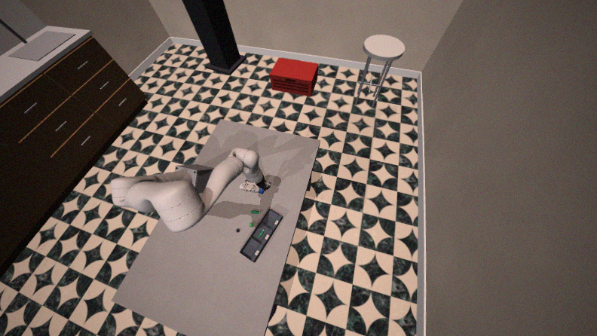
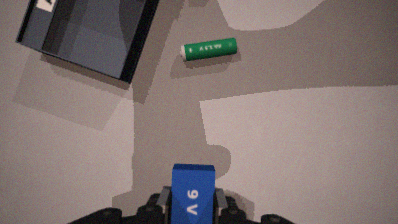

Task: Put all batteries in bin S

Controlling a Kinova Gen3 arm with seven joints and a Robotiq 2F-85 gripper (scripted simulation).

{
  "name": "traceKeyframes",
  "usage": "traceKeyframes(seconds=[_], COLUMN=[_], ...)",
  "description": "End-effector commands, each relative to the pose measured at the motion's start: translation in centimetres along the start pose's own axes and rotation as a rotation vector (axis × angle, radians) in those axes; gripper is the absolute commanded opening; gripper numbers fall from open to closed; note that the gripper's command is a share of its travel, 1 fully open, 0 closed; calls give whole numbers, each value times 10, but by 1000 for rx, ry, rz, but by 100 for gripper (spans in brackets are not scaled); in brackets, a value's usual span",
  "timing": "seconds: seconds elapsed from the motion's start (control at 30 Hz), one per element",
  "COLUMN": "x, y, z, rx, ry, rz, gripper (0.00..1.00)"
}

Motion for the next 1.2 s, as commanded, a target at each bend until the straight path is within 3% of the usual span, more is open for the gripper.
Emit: traceKeyframes(seconds=[0.0, 0.33, 0.4, 0.8, 0.87, 0.97, 1.17], x=[-1, -1, -1, -1, -1, -1, -1], y=[-1, -11, -11, -23, -23, -24, -30], z=[-6, -65, -65, -136, -140, -146, -181], rx=[0, 0, 0, 0, 0, 50, 293], ry=[-1, 0, 0, 0, 0, 0, 0], rz=[-2, -2, -2, -2, -2, -2, -2], gripper=[22, 22, 22, 22, 22, 22, 22])
Point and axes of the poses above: the point where the finger pads meet when closed, its own x axis out along the fingers, its own y axis across the jaws, z = x × y, the point moved 5 cm from there along -x, back along the fingers, and after that the axes turned 6 degrees about -x, right-handed, at the moved point
